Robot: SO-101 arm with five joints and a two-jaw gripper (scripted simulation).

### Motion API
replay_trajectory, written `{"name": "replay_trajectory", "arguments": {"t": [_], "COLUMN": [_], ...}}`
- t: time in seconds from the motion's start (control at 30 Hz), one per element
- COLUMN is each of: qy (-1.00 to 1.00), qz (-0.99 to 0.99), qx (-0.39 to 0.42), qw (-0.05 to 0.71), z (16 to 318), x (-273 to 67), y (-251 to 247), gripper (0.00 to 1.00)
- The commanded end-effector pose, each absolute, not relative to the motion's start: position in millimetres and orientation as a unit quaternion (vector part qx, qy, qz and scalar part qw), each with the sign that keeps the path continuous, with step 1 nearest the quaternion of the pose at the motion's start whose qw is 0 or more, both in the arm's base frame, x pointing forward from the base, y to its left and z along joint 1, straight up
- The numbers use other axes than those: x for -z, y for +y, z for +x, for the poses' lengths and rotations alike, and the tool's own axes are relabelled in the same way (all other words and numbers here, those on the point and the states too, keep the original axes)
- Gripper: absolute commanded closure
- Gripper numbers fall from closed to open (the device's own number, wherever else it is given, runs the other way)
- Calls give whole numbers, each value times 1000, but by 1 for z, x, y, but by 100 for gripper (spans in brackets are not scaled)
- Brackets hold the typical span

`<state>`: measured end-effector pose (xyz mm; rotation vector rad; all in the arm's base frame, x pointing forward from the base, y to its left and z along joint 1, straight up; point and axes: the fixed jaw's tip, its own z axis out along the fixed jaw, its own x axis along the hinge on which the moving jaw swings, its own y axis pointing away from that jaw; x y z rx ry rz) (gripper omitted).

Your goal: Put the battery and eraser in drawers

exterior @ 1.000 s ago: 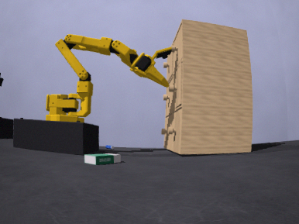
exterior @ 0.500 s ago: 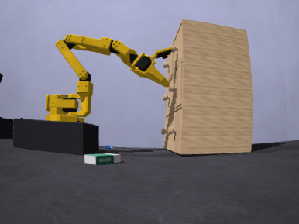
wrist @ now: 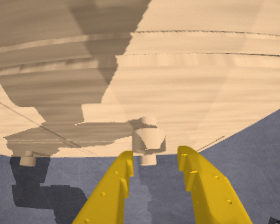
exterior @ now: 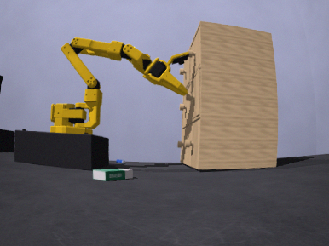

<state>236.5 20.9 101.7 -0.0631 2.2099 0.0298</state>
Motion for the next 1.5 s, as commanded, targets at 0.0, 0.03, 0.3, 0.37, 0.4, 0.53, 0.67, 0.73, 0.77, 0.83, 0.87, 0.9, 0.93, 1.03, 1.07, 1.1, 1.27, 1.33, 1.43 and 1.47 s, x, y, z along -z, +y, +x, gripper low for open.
{"name": "replay_trajectory", "arguments": {"t": [0.0, 0.03, 0.3, 0.37, 0.4, 0.53, 0.67, 0.73, 0.77, 0.83, 0.87, 0.9, 0.93, 1.03, 1.07, 1.1, 1.27, 1.33, 1.43, 1.47], "qy": [891, 891, 891, 891, 891, 891, 891, 891, 891, 891, 891, 891, 891, 890, 890, 890, 890, 890, 890, 890], "qz": [-28, -28, -28, -28, -28, -31, -34, -35, -36, -37, -38, -38, -38, -40, -40, -41, -42, -42, -42, -42], "qx": [-16, -16, -16, -16, -15, -14, -13, -13, -12, -12, -11, -11, -11, -11, -10, -10, -10, -10, -10, -10], "qw": [453, 453, 453, 453, 453, 453, 453, 453, 453, 453, 453, 453, 453, 453, 453, 453, 453, 453, 453, 453], "z": [238, 238, 238, 238, 236, 226, 216, 211, 209, 204, 202, 202, 202, 196, 194, 191, 188, 188, 188, 188], "x": [-105, -105, -105, -105, -106, -108, -109, -109, -109, -109, -108, -108, -108, -107, -107, -106, -105, -105, -105, -105], "y": [23, 23, 23, 23, 23, 23, 22, 22, 22, 21, 21, 21, 21, 21, 21, 21, 21, 21, 21, 21], "gripper": [84, 84, 79, 79, 79, 79, 79, 79, 79, 79, 79, 79, 79, 79, 79, 79, 79, 79, 79, 79]}}
